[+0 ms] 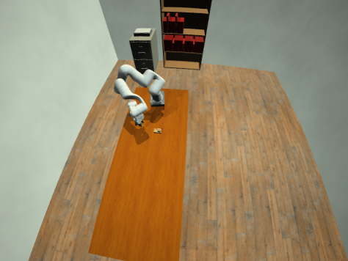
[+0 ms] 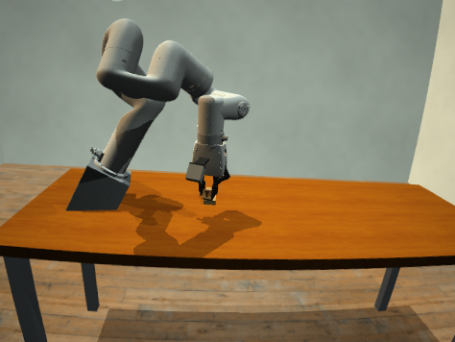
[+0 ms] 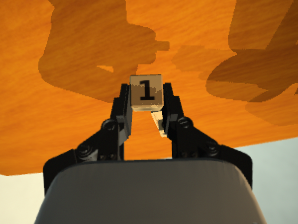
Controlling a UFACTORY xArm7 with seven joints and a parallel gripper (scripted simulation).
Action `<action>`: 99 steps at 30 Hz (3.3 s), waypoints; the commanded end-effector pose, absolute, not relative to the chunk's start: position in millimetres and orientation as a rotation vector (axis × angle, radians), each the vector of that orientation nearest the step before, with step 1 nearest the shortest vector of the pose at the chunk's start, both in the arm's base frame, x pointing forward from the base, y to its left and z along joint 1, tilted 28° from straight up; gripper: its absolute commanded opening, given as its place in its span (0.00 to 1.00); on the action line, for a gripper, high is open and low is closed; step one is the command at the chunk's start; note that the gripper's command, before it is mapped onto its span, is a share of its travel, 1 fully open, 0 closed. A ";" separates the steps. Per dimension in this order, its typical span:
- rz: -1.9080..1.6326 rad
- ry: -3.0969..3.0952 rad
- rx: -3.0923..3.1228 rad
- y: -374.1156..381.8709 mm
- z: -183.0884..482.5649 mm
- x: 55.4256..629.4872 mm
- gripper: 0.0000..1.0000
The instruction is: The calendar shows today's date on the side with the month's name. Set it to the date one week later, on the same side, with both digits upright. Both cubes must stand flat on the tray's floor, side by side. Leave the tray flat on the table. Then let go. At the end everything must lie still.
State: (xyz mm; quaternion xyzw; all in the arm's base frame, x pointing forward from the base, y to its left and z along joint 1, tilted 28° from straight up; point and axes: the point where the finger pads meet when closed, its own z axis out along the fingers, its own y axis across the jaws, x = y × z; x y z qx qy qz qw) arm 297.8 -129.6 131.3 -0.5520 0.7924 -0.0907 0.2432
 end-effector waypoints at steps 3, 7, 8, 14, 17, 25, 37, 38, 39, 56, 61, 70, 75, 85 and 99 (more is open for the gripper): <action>-0.229 2.146 -1.511 -130.6 131.9 297.8 0.27; -0.162 2.092 -1.495 -132.0 131.6 297.5 0.27; -0.139 2.070 -1.489 -132.3 131.4 297.5 0.27; -0.039 1.950 -1.457 -132.9 130.8 297.3 0.27; -0.037 1.946 -1.456 -135.4 129.7 296.8 0.27; 0.026 1.885 -1.434 -137.0 129.8 296.9 0.27; 0.147 1.733 -1.385 -139.9 126.3 296.4 0.27; 0.147 1.733 -1.385 -139.9 126.3 296.4 0.27; 0.147 1.733 -1.385 -139.9 126.3 296.4 0.27; 0.147 1.733 -1.385 -139.8 125.2 297.0 0.27; 0.147 1.733 -1.385 -139.7 122.7 298.3 0.27; 0.147 1.733 -1.385 -139.2 115.0 302.4 0.27; 0.147 1.733 -1.385 -138.8 109.7 305.1 0.27; 0.147 1.733 -1.385 -137.9 94.2 313.2 0.27; 0.147 1.733 -1.385 -136.8 77.5 322.0 0.27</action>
